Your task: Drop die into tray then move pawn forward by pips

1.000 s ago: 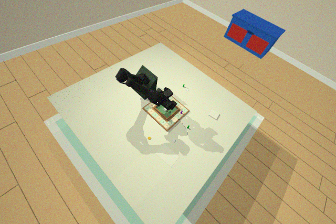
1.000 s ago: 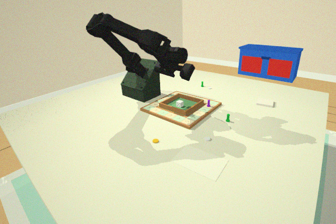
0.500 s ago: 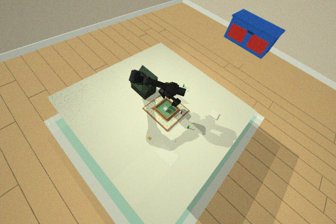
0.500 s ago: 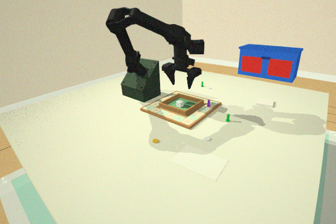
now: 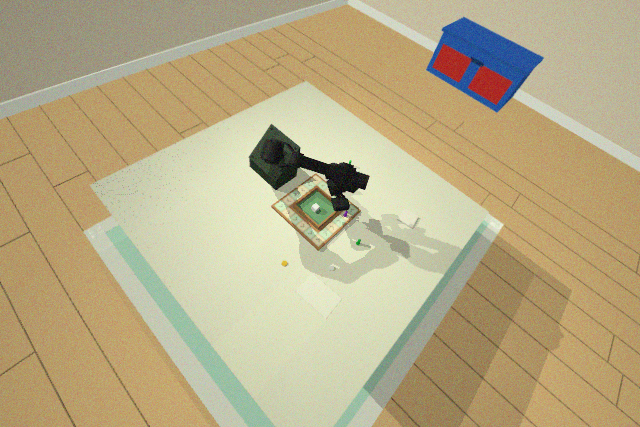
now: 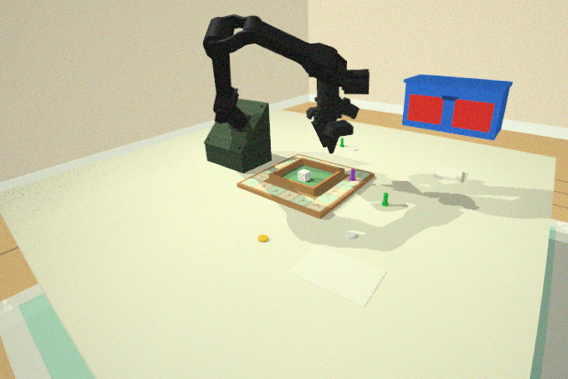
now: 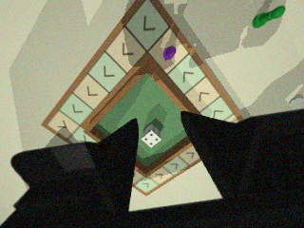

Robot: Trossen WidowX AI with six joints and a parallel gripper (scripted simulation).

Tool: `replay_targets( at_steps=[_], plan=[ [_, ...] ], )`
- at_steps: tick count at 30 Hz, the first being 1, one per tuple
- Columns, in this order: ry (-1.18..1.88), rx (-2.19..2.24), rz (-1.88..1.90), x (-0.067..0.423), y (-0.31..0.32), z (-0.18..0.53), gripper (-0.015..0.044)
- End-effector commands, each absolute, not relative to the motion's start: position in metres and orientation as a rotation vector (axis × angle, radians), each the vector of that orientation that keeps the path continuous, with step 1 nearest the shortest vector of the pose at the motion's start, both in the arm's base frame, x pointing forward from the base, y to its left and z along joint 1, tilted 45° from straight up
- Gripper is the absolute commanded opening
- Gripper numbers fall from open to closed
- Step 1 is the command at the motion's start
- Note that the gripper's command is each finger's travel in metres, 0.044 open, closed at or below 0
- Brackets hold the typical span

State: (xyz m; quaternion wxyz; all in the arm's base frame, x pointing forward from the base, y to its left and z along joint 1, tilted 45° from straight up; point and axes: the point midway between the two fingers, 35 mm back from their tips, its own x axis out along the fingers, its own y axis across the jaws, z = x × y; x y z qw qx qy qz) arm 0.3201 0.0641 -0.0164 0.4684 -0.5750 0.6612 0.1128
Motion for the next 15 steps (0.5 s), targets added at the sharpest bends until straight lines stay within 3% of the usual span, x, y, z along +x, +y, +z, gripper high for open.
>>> replay_targets(
  at_steps=[1, 15],
  plan=[
    [1.473, -0.884, -0.333, 0.374, 0.0825, -0.0557, 0.02],
    [1.468, -0.872, -0.345, 0.3763, 0.0834, -0.057, 0.02]
  ],
)
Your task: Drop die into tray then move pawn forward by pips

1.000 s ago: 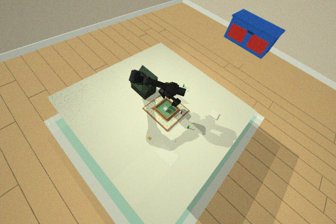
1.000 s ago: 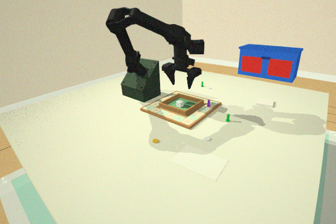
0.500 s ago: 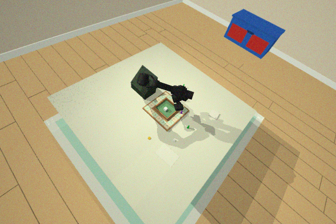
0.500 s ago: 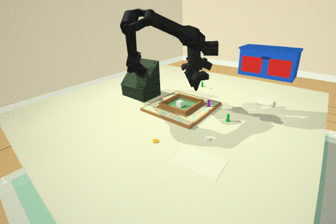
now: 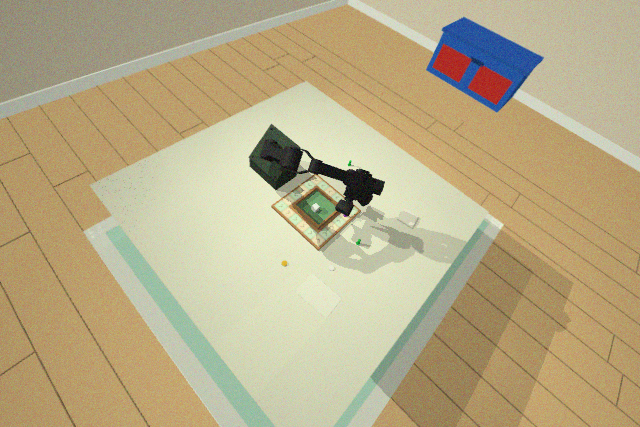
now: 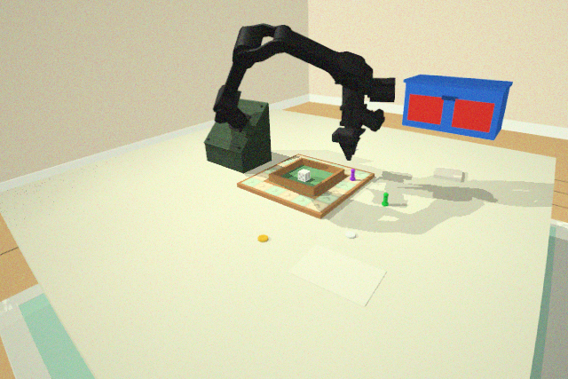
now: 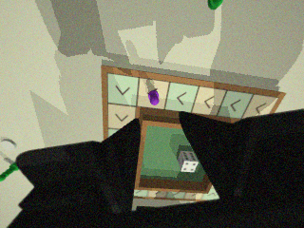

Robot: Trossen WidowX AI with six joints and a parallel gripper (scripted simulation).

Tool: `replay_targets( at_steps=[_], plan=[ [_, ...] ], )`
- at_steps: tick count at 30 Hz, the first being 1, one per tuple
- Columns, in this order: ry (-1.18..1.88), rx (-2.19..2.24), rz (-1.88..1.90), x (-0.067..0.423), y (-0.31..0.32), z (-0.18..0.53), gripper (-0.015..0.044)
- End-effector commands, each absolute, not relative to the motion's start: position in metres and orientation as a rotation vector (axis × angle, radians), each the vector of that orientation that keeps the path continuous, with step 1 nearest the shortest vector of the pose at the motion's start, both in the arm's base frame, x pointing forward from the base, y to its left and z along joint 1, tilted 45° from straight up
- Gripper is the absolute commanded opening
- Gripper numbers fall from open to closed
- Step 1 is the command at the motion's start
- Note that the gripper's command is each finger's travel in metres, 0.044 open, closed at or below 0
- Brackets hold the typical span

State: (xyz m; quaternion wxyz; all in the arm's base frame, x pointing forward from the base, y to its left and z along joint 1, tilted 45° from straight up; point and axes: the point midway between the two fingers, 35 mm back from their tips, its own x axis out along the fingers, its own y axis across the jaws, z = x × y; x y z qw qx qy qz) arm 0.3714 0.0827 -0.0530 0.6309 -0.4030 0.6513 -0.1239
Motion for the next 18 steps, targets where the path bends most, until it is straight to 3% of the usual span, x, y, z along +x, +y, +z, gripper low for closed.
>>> replay_targets(
  at_steps=[1, 18],
  plan=[
    [1.468, -0.872, -0.345, 0.377, 0.084, -0.057, 0.02],
    [1.468, -0.872, -0.346, 0.38, 0.07, -0.072, 0.02]
  ],
)
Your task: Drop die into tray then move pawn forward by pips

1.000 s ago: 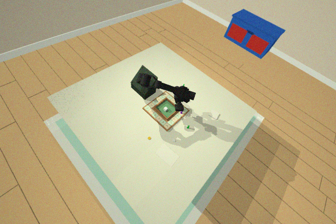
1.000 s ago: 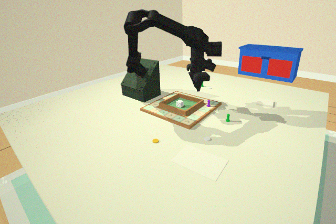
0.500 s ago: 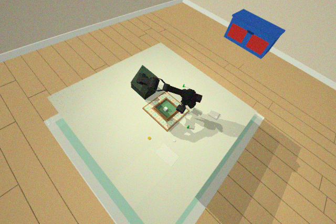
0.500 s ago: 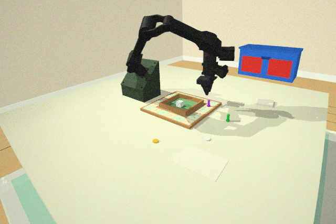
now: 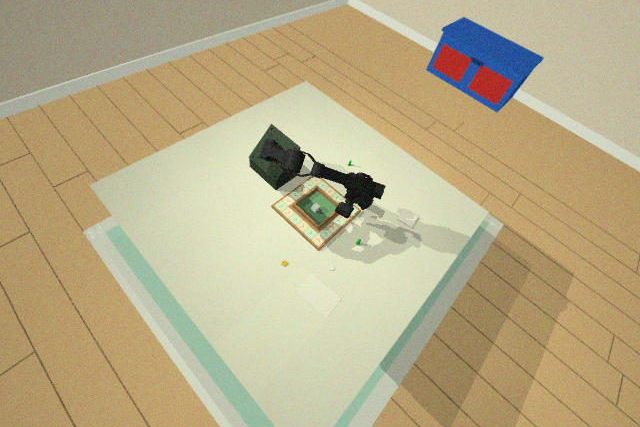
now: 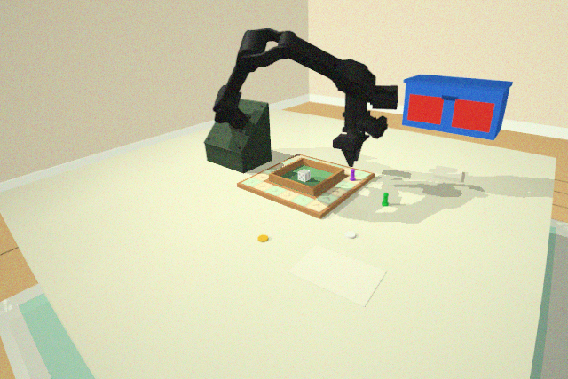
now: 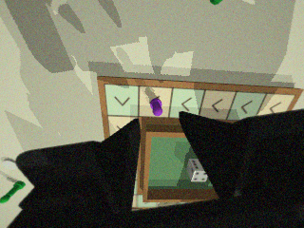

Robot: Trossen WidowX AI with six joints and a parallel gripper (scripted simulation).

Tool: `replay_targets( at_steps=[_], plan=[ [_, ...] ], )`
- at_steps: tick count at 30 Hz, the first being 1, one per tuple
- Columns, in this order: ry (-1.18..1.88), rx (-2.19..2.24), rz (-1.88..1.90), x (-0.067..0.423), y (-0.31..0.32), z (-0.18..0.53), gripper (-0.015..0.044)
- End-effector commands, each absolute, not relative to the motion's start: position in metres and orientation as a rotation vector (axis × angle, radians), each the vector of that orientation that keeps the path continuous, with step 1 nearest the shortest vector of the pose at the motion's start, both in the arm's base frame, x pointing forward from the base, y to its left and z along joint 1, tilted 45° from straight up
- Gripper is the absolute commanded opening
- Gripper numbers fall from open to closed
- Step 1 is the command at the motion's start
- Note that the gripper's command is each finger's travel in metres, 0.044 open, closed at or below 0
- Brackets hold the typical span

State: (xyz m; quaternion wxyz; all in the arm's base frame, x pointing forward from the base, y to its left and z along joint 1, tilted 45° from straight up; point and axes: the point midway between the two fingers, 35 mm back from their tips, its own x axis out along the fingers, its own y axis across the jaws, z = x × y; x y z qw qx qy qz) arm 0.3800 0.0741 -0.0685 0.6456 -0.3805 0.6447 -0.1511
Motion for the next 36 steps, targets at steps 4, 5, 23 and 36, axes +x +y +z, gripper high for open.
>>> replay_targets(
  at_steps=[4, 5, 23, 36],
  plan=[
    [1.468, -0.873, -0.346, 0.381, 0.066, -0.077, 0.02],
    [1.468, -0.873, -0.346, 0.382, 0.064, -0.078, 0.02],
    [1.467, -0.874, -0.347, 0.385, 0.045, -0.097, 0.02],
    [1.467, -0.874, -0.347, 0.385, 0.045, -0.097, 0.0003]
  ],
)
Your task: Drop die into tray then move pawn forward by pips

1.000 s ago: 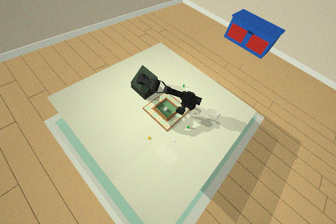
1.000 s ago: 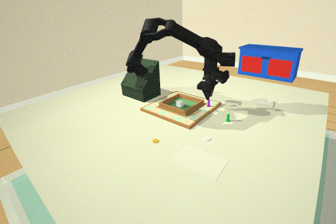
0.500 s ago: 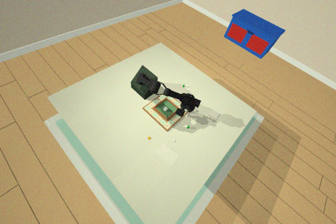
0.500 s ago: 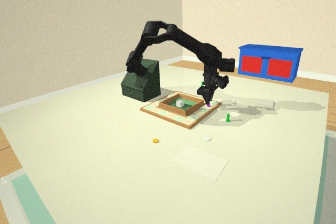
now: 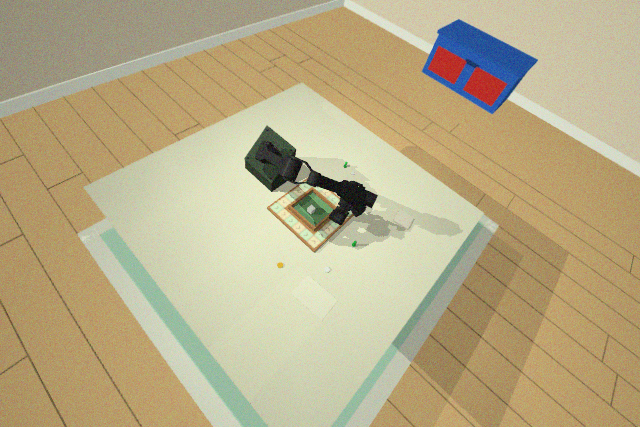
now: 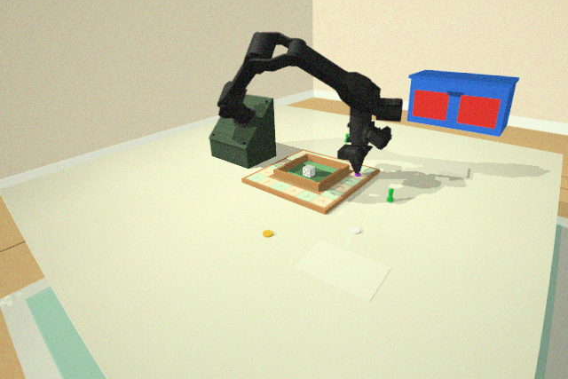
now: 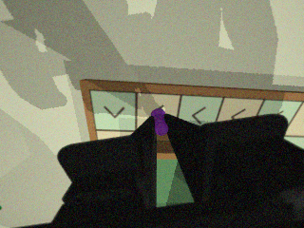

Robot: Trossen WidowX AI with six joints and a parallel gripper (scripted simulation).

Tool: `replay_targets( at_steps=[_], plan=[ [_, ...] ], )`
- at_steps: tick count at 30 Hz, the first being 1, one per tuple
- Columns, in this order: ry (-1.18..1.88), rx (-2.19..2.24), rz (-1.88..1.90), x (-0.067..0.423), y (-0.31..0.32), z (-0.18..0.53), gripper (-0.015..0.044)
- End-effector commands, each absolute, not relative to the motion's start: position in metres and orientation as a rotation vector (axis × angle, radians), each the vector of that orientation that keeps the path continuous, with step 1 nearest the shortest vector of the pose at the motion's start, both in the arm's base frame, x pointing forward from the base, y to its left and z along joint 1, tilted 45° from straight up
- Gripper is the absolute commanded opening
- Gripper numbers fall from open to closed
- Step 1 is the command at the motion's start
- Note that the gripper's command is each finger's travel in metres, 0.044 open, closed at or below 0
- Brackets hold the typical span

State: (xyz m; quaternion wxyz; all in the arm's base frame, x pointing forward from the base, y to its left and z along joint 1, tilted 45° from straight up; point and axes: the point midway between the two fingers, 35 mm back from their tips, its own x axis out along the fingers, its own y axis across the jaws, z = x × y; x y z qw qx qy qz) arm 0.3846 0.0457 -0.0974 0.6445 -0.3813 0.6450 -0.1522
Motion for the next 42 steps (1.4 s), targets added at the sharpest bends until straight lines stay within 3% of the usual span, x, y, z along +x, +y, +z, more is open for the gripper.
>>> replay_targets(
  at_steps=[1, 21, 42],
  plan=[
    [1.467, -0.874, -0.347, 0.385, 0.045, -0.097, 0.0],
    [1.469, -0.87, -0.342, 0.366, 0.132, -0.006, 0.0],
    [1.476, -0.869, -0.338, 0.317, 0.124, -0.053, 0.0]
  ],
)
